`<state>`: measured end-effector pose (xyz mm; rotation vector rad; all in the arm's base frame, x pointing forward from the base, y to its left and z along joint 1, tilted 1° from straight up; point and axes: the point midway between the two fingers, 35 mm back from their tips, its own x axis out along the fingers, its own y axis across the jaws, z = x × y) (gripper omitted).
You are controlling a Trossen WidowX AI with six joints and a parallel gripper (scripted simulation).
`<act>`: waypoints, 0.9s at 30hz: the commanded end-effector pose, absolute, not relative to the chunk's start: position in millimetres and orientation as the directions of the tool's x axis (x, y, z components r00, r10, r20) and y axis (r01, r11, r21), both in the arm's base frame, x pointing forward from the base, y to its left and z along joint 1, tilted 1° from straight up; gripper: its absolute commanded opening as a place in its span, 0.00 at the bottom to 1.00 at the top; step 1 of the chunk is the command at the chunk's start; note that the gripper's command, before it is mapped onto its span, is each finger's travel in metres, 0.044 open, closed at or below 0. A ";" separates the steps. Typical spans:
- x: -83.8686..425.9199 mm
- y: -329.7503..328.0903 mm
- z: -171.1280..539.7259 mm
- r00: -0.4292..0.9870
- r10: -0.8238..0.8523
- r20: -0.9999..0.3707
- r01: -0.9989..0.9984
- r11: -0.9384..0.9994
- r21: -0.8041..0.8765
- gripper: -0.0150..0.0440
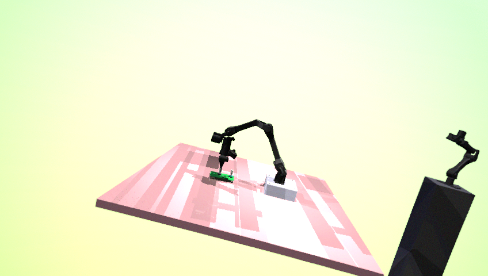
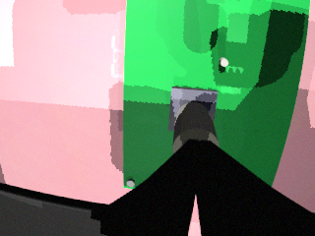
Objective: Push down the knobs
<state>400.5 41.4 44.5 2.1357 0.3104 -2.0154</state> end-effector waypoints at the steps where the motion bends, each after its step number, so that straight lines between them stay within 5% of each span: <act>1: 400.8 40.9 41.7 0.055 0.019 -0.998 0.275 -0.961 -0.003 0.25; 27: 400.9 40.9 39.4 0.055 0.019 -0.998 0.275 -0.961 -0.003 0.25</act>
